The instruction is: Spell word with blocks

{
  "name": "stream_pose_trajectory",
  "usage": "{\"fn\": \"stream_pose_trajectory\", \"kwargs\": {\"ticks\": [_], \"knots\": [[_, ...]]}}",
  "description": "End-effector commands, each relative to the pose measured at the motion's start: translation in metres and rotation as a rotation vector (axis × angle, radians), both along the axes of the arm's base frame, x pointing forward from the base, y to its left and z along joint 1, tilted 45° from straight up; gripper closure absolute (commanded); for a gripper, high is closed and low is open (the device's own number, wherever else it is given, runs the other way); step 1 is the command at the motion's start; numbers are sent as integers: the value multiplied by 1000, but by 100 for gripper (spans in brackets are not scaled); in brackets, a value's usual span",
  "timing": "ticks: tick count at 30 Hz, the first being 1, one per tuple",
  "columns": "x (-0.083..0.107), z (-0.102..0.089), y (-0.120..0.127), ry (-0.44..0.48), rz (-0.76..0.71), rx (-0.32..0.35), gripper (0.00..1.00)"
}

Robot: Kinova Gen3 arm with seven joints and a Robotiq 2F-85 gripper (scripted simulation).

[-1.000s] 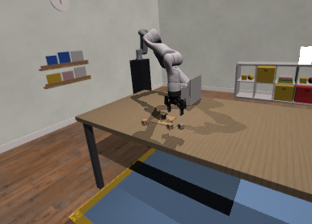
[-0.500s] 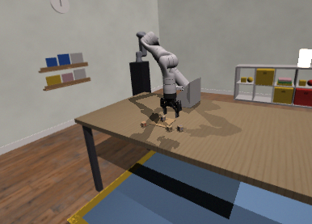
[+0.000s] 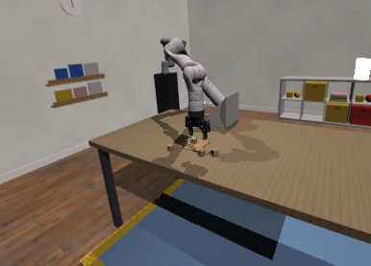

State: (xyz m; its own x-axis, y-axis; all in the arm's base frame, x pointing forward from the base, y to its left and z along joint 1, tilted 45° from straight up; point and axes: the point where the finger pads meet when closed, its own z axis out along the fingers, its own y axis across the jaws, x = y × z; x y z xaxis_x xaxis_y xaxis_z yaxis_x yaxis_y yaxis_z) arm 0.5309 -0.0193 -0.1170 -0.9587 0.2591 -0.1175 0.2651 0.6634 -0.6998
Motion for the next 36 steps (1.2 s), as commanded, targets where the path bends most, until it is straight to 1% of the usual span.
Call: {"fn": "stream_pose_trajectory", "kwargs": {"ticks": [1,7,8,36], "knots": [[8,11,-9,-5,5,1,0],[6,9,-10,-1,5,-1,0],[8,12,-13,-1,5,-2,0],[8,12,-14,-1,5,-2,0]]}}
